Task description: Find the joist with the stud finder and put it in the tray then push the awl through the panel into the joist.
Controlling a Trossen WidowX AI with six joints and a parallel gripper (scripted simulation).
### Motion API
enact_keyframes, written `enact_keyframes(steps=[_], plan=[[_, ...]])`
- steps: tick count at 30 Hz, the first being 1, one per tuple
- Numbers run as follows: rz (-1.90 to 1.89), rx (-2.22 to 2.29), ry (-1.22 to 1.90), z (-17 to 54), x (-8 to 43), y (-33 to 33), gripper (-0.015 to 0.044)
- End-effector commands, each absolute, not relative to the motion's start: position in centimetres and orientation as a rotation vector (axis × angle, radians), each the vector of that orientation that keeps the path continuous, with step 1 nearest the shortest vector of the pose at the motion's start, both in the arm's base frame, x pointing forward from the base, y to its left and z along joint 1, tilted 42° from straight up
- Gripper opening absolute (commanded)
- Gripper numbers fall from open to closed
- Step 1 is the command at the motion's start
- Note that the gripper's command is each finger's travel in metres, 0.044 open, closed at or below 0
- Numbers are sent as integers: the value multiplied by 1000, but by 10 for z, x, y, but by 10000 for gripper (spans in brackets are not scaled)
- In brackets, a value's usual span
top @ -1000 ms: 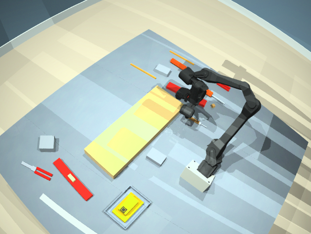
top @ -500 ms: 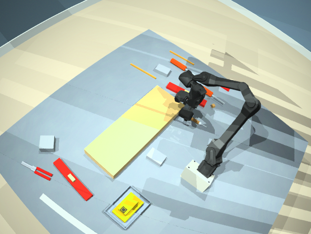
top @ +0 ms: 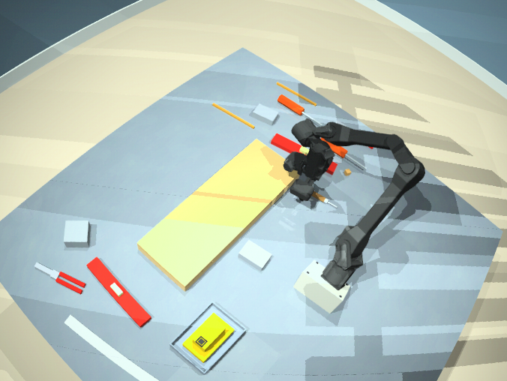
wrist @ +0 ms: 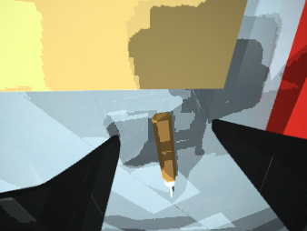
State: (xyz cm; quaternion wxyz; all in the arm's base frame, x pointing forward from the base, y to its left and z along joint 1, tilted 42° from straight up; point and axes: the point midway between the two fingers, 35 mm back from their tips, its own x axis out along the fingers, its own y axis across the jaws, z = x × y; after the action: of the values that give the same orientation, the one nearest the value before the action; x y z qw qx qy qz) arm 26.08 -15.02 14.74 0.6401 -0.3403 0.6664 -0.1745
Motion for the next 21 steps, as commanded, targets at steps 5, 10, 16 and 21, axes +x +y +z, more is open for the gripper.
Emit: enact_keyframes(steps=[5, 10, 16, 21], plan=[[-390, -778, 1525, 144, 260, -151, 282], [-390, -778, 1525, 144, 260, -151, 151], [-390, -778, 1525, 144, 260, -151, 33], [-390, -777, 1525, 145, 260, -150, 0]])
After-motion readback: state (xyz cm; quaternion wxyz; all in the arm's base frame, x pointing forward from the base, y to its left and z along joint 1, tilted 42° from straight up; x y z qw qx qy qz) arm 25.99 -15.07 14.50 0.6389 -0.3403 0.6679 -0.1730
